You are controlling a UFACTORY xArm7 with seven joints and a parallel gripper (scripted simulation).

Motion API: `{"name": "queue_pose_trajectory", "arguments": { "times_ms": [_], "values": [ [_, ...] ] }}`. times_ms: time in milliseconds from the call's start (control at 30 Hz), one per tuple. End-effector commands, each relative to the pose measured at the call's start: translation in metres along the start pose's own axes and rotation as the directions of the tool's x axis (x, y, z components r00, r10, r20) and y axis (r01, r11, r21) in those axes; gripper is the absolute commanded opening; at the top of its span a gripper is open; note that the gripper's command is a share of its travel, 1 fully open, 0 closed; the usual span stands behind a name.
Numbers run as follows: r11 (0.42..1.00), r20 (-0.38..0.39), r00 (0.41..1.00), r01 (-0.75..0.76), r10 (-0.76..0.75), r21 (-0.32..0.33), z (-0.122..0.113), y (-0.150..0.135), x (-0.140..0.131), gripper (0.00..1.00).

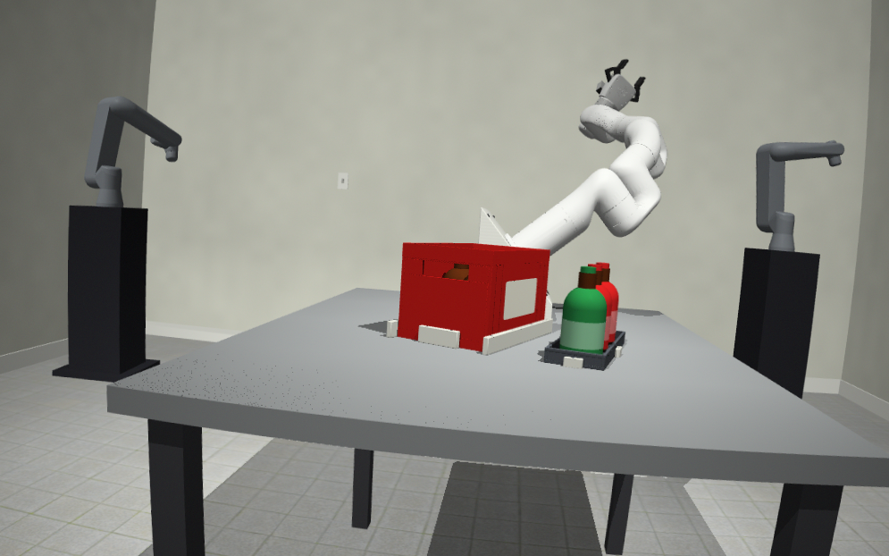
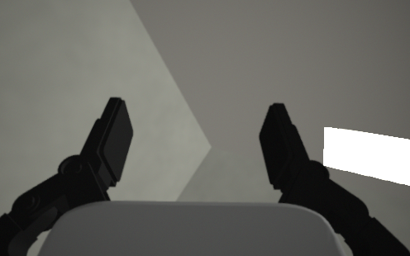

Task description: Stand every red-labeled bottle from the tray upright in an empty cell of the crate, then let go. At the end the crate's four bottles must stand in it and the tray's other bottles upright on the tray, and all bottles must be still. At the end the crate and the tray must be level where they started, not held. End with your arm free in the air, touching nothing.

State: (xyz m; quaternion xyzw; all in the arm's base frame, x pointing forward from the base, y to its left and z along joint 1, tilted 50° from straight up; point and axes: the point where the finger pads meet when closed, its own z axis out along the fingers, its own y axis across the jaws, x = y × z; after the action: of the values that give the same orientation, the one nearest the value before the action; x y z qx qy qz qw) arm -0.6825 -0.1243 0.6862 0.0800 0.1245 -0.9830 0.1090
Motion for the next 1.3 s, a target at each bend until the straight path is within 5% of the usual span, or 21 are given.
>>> {"name": "queue_pose_trajectory", "arguments": {
  "times_ms": [0,700,1033,1100,1133,1267],
  "values": [
    [1.000,0.004,1.000,-0.003,0.003,0.000,0.002,0.002,-0.001,1.00],
    [1.000,-0.002,1.000,-0.009,0.009,-0.014,0.001,0.012,0.001,1.00],
    [0.974,-0.065,0.995,-0.093,0.082,-0.204,-0.018,0.142,0.018,1.00],
    [0.974,-0.065,0.995,-0.093,0.082,-0.204,-0.018,0.142,0.018,1.00],
    [0.962,-0.075,0.992,-0.113,0.097,-0.249,-0.025,0.179,0.019,1.00],
    [0.923,-0.092,0.987,-0.155,0.131,-0.351,-0.035,0.224,0.014,1.00]
  ]
}}
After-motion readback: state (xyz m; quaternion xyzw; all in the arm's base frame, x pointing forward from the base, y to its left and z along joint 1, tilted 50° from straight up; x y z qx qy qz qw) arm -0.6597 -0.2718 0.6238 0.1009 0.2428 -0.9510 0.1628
